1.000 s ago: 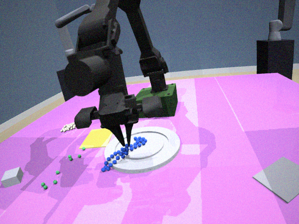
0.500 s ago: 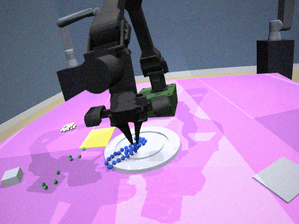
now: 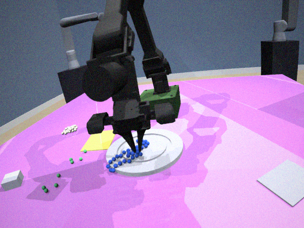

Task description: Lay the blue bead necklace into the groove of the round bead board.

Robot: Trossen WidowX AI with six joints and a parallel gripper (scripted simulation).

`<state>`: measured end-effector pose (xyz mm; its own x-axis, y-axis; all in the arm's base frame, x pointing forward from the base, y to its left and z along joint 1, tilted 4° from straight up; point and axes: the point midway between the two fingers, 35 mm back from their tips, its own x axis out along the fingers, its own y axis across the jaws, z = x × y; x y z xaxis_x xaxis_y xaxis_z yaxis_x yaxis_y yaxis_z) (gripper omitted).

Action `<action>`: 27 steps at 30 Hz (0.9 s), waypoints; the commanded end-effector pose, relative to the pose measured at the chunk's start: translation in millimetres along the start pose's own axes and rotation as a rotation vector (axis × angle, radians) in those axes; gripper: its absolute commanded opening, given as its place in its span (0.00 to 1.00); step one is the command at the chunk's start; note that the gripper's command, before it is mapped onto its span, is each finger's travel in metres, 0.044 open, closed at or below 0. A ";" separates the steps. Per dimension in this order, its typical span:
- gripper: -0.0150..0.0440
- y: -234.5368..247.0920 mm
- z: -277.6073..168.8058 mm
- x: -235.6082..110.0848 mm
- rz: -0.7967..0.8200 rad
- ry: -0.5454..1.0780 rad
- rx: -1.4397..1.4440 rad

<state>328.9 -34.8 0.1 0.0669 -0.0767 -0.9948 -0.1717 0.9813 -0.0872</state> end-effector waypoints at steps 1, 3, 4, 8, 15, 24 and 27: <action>0.25 1.9 -4.8 7.5 0.008 0.021 0.002; 0.25 1.9 -4.8 7.5 0.008 0.021 0.002; 0.25 1.9 -4.8 7.5 0.008 0.021 0.002; 0.25 1.9 -4.8 7.5 0.008 0.021 0.002; 0.25 1.9 -4.8 7.5 0.008 0.021 0.002; 0.65 0.9 -2.6 4.6 0.003 0.011 -0.001; 0.79 0.9 -2.6 4.6 0.003 0.011 -0.001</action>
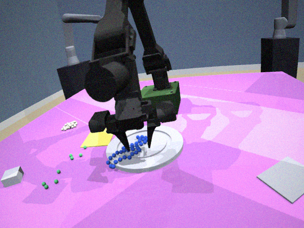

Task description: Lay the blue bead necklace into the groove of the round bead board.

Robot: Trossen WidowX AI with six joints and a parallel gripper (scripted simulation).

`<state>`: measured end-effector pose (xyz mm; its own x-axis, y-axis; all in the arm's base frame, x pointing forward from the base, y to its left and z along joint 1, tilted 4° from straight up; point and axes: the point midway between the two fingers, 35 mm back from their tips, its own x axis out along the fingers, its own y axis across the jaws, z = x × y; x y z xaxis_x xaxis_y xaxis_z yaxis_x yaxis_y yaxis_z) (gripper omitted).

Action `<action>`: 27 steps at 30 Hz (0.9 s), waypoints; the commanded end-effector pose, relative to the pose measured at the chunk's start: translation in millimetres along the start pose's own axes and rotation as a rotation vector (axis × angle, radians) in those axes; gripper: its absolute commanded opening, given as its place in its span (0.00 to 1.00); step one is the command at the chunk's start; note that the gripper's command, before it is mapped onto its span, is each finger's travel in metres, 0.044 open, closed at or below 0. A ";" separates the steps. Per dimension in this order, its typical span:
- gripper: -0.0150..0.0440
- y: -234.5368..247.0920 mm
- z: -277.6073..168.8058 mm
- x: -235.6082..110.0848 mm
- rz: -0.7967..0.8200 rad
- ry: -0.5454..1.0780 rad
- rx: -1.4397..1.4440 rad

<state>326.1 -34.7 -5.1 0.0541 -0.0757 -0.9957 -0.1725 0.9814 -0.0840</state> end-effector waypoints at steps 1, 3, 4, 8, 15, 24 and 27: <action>0.83 -0.1 0.3 -0.9 0.000 -0.001 0.000; 0.92 0.0 0.1 -5.2 0.001 0.001 0.001; 0.97 0.1 -0.1 -8.5 0.001 0.002 0.001; 1.00 0.6 -1.2 -21.2 0.004 0.007 0.002; 1.00 0.6 -2.9 -22.8 0.004 0.009 0.002; 1.00 0.6 -2.9 -23.3 0.004 0.008 0.002; 1.00 0.6 -2.9 -23.3 0.004 0.008 0.002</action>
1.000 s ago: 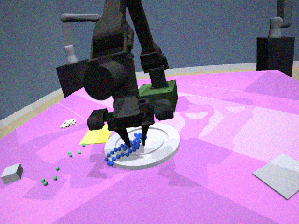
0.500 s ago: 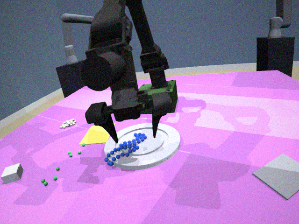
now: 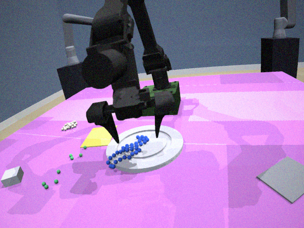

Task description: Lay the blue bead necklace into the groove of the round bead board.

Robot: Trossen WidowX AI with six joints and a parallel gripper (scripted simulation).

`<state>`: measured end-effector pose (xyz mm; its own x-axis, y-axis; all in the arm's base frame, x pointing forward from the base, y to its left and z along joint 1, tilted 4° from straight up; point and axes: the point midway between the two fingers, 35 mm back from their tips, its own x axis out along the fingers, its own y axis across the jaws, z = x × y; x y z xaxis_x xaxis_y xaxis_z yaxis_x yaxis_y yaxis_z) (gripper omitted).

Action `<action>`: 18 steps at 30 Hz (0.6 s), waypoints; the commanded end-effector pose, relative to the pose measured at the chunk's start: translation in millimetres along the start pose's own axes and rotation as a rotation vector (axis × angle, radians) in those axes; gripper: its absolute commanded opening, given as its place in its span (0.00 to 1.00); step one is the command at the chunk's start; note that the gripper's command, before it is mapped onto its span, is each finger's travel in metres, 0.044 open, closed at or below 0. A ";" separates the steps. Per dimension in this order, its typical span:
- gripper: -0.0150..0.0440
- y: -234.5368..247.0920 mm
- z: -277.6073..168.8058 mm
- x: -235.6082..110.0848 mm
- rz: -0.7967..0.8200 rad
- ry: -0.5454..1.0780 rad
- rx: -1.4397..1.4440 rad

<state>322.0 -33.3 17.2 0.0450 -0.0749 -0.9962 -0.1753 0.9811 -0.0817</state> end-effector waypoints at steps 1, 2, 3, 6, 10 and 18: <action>1.00 0.5 0.0 -0.8 0.002 -0.001 0.005; 1.00 0.5 0.0 -0.8 0.002 -0.001 0.005; 1.00 0.5 0.0 -0.8 0.002 -0.001 0.005; 1.00 0.5 0.0 -0.8 0.002 -0.001 0.005; 0.87 -7.9 7.3 -2.9 0.001 -0.001 0.151; 0.51 -54.0 39.1 -11.9 -0.001 -0.005 0.896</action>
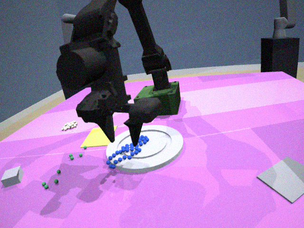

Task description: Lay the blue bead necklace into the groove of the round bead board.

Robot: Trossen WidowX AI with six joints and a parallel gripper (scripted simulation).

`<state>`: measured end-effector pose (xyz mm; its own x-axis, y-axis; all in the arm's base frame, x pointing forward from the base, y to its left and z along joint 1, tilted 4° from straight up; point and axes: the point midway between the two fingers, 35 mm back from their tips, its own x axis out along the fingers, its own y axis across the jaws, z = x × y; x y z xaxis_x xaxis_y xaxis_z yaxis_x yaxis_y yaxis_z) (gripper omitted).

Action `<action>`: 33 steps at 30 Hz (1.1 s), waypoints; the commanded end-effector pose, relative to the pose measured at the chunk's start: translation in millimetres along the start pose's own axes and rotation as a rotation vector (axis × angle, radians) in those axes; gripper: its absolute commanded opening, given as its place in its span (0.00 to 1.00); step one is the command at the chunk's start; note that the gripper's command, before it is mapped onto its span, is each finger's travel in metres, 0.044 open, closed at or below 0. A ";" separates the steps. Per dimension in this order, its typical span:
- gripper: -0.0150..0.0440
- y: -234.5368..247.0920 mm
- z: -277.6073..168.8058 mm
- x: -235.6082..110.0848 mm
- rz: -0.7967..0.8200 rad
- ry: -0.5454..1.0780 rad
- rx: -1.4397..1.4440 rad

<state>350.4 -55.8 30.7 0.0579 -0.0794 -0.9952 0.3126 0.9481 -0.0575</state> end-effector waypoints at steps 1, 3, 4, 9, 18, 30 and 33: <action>0.47 -16.4 26.3 -1.2 -0.002 0.008 0.417; 0.46 -16.4 26.3 -1.2 -0.002 0.008 0.417; 0.46 -16.4 26.3 -1.2 -0.002 0.008 0.417; 0.46 -16.4 26.3 -1.2 -0.002 0.008 0.417; 0.46 -16.4 26.1 14.8 -0.002 0.008 0.417; 0.46 -16.5 28.4 15.2 -0.002 -0.002 0.412; 0.46 -16.5 28.0 20.2 -0.002 0.000 0.413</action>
<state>374.7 -81.6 22.4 0.0681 -0.0851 -0.9940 0.6654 0.7462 -0.0183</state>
